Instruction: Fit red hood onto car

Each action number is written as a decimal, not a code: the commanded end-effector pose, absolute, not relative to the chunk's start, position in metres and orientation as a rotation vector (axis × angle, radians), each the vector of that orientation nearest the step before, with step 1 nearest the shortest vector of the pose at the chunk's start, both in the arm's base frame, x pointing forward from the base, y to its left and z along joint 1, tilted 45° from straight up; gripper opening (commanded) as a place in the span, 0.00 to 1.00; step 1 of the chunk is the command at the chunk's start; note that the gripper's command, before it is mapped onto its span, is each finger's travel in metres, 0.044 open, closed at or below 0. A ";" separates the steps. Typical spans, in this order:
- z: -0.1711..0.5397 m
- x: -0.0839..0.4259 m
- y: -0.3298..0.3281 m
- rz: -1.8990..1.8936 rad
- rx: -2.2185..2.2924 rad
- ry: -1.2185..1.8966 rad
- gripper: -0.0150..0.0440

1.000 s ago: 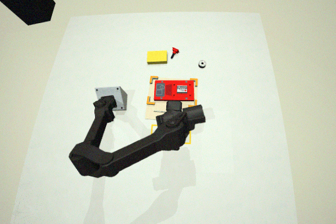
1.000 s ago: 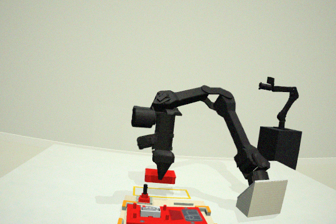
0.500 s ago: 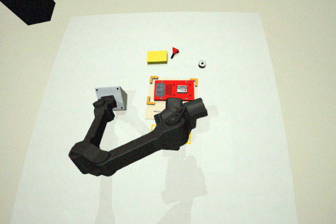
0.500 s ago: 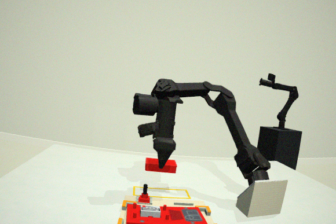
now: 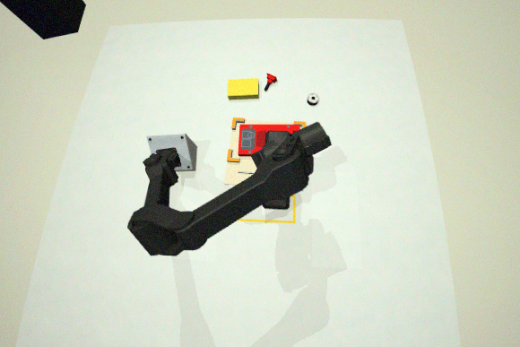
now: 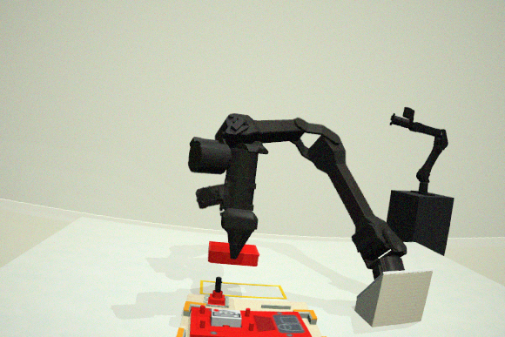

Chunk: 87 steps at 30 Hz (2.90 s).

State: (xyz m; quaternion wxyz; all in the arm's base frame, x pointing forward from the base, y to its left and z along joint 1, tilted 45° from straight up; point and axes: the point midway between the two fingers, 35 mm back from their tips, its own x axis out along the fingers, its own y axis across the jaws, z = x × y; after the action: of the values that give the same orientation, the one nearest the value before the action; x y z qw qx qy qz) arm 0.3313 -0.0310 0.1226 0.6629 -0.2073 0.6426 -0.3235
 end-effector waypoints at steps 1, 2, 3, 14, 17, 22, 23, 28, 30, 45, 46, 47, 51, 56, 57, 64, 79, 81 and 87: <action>0.110 0.341 -0.017 -0.723 -0.466 1.452 0.25; 0.107 0.342 -0.013 -0.721 -0.467 1.452 0.25; 0.104 0.344 -0.010 -0.720 -0.468 1.453 0.25; 0.069 0.358 0.024 -0.717 -0.463 1.447 0.25; 0.059 0.360 0.035 -0.711 -0.467 1.453 0.25; 0.042 0.363 0.052 -0.707 -0.473 1.461 0.25; 0.039 0.363 0.055 -0.707 -0.474 1.463 0.25; 0.024 0.365 0.069 -0.713 -0.478 1.464 0.25; 0.023 0.366 0.070 -0.714 -0.479 1.464 0.25; -0.007 0.364 0.039 -0.715 -0.480 1.462 0.25; -0.010 0.364 0.036 -0.715 -0.480 1.462 0.25; -0.011 0.364 0.035 -0.716 -0.480 1.462 0.25; -0.012 0.364 0.034 -0.716 -0.480 1.462 0.25; -0.012 0.364 0.034 -0.716 -0.480 1.462 0.25; -0.012 0.364 0.034 -0.716 -0.480 1.462 0.25; -0.012 0.364 0.034 -0.716 -0.480 1.462 0.25; -0.012 0.364 0.034 -0.716 -0.480 1.462 0.25; -0.012 0.364 0.033 -0.716 -0.480 1.462 0.25; -0.014 0.364 0.032 -0.716 -0.480 1.462 0.25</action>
State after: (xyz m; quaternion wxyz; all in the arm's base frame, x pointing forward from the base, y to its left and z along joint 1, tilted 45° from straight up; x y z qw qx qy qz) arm 0.3639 0.0333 -0.0131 0.6616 -0.2104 0.6463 -0.3167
